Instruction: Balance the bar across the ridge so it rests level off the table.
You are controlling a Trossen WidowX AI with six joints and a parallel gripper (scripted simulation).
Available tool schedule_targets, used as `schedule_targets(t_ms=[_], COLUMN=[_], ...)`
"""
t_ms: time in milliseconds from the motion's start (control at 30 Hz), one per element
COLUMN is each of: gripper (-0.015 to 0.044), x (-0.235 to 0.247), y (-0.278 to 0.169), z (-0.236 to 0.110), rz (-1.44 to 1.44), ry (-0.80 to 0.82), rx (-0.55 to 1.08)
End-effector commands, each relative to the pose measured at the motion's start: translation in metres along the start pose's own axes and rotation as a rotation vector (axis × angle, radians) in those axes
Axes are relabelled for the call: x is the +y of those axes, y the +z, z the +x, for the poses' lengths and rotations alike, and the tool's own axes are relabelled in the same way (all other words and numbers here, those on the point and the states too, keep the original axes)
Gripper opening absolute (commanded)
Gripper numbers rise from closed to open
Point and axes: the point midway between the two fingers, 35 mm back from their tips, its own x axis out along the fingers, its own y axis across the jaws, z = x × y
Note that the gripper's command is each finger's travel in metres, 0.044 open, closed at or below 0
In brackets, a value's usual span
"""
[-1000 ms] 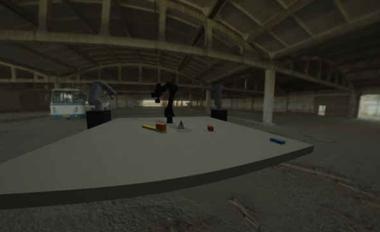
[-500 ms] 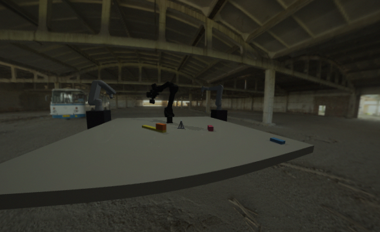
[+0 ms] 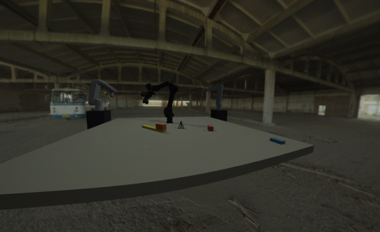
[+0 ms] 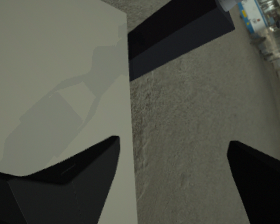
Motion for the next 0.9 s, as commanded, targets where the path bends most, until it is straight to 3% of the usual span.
schedule_targets(t_ms=[0, 867], gripper=[0.0315, 0.0315], x=[0.013, 0.122], y=[0.017, 0.105], z=[-0.001, -0.036], rz=[0.053, 0.282], ry=[0.046, 0.385], rx=[-0.031, -0.096])
